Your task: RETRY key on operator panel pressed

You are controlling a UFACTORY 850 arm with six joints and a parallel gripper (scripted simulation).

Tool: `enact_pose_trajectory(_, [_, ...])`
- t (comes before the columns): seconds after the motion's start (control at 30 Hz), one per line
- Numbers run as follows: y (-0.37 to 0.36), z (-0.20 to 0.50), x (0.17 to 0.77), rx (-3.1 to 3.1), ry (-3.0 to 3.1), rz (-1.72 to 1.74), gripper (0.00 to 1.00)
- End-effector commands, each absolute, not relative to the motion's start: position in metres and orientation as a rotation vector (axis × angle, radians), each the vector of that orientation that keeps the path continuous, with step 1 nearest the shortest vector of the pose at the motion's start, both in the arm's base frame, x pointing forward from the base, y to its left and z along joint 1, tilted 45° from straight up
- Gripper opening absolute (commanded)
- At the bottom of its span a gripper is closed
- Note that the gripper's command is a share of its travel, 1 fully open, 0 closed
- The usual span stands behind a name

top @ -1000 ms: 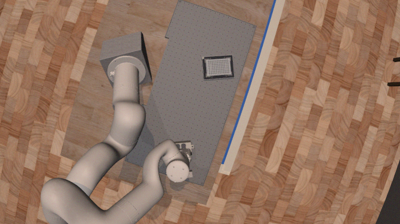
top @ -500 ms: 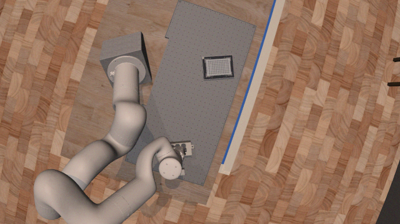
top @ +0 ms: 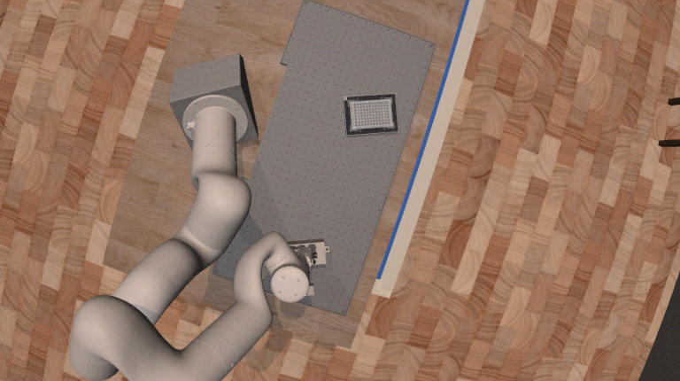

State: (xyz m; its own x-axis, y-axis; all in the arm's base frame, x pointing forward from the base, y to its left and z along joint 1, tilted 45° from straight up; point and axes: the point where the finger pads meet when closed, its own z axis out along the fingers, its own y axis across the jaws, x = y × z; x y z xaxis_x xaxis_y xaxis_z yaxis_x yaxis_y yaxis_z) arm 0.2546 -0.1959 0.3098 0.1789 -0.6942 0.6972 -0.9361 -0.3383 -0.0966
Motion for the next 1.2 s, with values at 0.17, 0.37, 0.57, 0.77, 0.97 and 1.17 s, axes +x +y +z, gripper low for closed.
enact_pose_trajectory(0.17, [-0.201, 0.307, 0.250, 2.107, -1.543, 0.949, 0.00])
enact_pose_trajectory(0.37, [-0.203, 0.306, 0.244, 2.107, -1.543, 0.949, 0.00])
enact_pose_trajectory(0.57, [-0.207, 0.305, 0.235, 2.107, -1.543, 0.949, 0.00])
enact_pose_trajectory(0.77, [-0.210, 0.304, 0.226, 2.107, -1.543, 0.949, 0.00])
enact_pose_trajectory(0.97, [-0.210, 0.304, 0.226, 2.107, -1.543, 0.949, 0.00])
enact_pose_trajectory(1.17, [-0.210, 0.304, 0.226, 2.107, -1.543, 0.949, 0.00])
